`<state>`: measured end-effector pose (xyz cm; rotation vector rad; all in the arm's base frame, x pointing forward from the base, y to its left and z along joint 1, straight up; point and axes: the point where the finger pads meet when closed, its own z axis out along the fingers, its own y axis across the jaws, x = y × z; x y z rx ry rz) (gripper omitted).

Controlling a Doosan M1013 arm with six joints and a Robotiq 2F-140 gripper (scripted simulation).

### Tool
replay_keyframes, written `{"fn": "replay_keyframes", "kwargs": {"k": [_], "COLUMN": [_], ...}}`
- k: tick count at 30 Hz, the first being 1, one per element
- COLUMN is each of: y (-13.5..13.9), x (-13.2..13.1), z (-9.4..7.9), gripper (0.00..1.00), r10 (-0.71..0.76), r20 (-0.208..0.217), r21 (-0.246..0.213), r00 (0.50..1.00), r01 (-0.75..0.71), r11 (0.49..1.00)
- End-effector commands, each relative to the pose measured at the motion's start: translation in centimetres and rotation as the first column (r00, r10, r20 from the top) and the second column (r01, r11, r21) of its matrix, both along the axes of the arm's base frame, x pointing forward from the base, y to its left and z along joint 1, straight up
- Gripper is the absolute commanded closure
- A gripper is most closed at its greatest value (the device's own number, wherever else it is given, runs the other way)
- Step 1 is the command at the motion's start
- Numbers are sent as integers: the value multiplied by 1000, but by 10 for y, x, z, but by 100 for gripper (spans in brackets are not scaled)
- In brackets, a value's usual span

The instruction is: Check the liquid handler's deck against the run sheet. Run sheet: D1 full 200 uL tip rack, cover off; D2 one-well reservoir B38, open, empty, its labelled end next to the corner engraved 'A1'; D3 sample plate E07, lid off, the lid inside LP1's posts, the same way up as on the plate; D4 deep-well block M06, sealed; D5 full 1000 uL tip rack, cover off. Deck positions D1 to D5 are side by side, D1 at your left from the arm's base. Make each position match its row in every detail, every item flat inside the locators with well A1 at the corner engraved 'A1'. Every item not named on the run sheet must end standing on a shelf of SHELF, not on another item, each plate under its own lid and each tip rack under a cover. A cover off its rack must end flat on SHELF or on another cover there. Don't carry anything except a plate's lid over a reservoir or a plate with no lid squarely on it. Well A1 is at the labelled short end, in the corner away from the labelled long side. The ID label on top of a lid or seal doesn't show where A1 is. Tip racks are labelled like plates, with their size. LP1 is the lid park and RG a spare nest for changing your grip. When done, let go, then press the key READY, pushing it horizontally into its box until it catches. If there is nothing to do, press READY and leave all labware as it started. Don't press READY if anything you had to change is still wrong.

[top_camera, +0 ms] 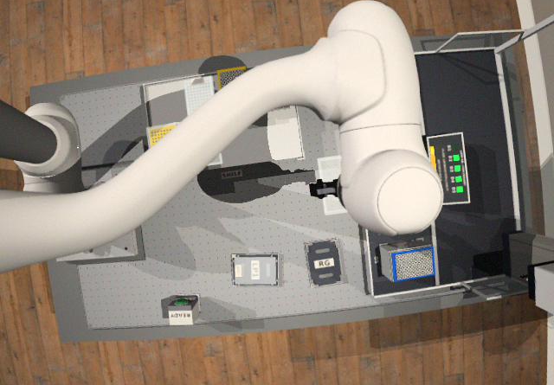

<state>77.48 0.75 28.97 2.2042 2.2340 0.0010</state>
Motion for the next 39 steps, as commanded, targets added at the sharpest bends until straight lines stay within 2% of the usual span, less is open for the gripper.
{"fn": "replay_keyframes", "kwargs": {"k": [1,12,14,29,31,39], "y": [0,1,1,2,2,2], "x": [-13,-67,-67,-142,-142,-182], "z": [1,1,1,1,1,0], "gripper": [90,90,90,90,90,90], "r10": [0,0,0,0,0,0], "r20": [2,2,2,2,2,2], "r21": [0,0,0,0,0,0], "r00": [1000,1000,1000,1000,1000,1000], "r01": [0,0,0,0,0,0], "r11": [1000,1000,1000,1000,1000,1000]}}
